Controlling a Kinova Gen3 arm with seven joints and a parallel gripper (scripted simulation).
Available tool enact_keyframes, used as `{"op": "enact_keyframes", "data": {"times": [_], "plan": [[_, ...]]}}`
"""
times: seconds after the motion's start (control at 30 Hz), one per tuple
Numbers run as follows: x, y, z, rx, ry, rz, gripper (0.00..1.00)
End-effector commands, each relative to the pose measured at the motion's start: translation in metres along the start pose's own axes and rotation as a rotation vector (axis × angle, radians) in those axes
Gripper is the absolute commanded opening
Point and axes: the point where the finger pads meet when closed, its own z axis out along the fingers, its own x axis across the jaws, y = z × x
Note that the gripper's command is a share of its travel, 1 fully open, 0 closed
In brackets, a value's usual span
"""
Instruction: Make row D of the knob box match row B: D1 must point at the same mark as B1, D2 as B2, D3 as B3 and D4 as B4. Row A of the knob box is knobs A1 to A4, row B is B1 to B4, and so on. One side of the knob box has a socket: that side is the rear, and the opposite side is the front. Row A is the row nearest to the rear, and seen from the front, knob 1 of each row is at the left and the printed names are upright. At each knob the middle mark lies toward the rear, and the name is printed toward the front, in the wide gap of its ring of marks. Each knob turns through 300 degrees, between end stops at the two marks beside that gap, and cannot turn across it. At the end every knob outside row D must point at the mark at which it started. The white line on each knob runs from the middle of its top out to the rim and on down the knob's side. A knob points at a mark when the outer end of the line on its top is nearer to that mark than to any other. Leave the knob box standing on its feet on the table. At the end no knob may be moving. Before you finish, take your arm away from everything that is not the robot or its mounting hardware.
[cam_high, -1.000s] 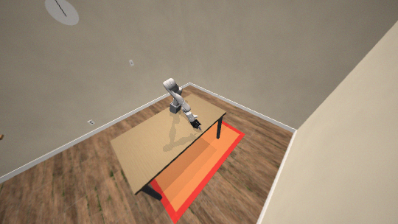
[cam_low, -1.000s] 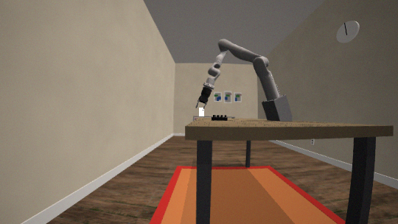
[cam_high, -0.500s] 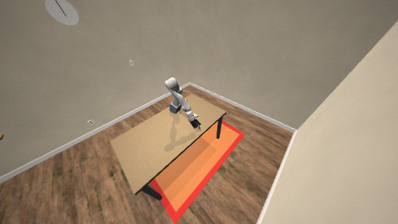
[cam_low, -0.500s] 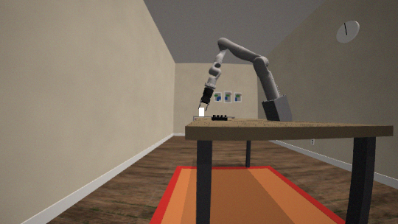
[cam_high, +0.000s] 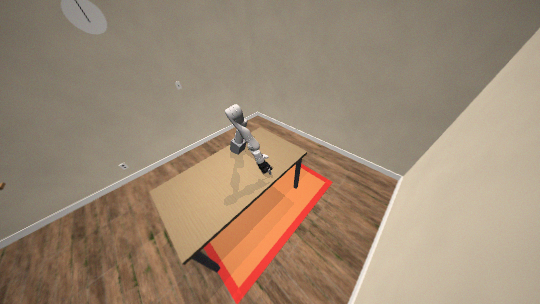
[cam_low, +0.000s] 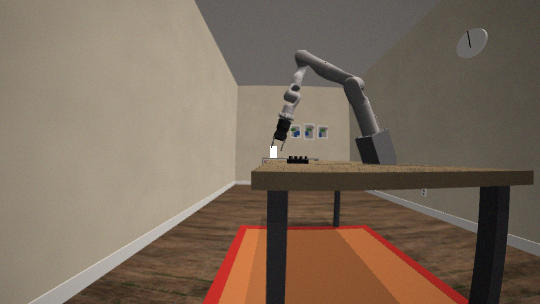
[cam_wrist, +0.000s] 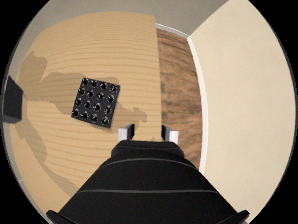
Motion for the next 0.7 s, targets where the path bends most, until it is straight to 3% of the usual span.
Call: {"op": "enact_keyframes", "data": {"times": [0.0,0.07,0.13,0.43,0.5,0.67], "plan": [[0.001,-0.002,-0.001,0.0,-0.002,0.006,1.0],[0.001,-0.002,-0.001,0.0,-0.002,0.006,1.0],[-0.013,-0.008,-0.002,-0.005,-0.031,0.023,1.0],[-0.009,-0.006,-0.001,-0.008,-0.025,0.025,1.0],[-0.023,-0.011,-0.002,-0.012,-0.053,0.041,1.0],[-0.019,-0.009,-0.002,-0.015,-0.047,0.043,1.0]]}}
